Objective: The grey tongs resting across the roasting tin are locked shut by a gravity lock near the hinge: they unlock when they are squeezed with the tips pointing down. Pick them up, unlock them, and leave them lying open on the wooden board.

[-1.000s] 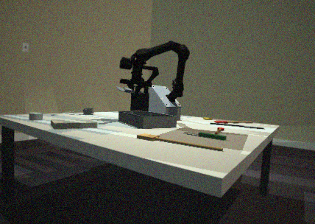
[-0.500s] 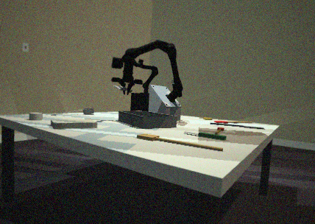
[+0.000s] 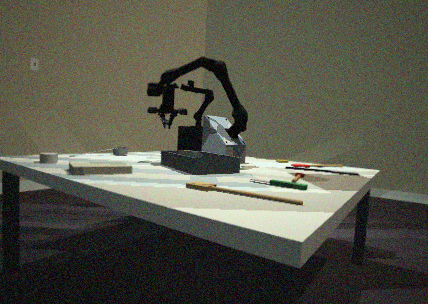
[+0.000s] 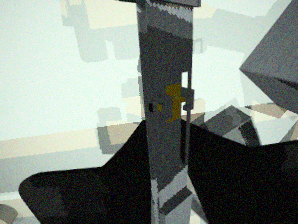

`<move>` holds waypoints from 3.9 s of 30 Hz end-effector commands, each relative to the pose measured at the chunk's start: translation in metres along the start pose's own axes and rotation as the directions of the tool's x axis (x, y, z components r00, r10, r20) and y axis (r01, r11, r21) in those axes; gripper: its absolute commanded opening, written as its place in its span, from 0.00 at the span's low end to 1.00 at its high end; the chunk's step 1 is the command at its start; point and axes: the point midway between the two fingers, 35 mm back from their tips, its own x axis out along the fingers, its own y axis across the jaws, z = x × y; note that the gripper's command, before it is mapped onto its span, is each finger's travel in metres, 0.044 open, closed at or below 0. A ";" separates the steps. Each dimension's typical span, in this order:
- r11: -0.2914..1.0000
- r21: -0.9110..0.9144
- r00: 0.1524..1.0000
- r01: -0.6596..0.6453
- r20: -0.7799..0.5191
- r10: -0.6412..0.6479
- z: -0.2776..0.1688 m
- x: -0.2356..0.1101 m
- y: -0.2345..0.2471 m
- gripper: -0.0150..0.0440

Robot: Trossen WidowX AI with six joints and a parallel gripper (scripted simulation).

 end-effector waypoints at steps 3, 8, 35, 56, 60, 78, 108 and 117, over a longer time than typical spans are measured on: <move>0.999 -0.033 1.000 -0.005 0.000 0.005 0.007 -0.003 0.003 0.00; 0.997 -0.080 1.000 -0.017 0.007 0.018 0.029 -0.010 0.005 0.00; 0.894 -0.447 0.997 -0.025 0.053 0.054 0.213 -0.039 -0.030 0.00; 0.726 -0.688 0.999 0.015 0.039 0.017 0.334 -0.021 -0.108 0.00; 0.684 -0.729 1.000 0.018 0.030 0.005 0.353 -0.014 -0.127 0.00; 0.663 -0.748 0.996 0.003 0.060 0.063 0.366 -0.009 -0.136 0.00; 0.666 -0.743 0.827 -0.059 0.338 0.450 0.375 -0.029 -0.128 0.00; 0.661 -0.749 0.730 -0.057 0.420 0.539 0.372 -0.040 -0.132 0.00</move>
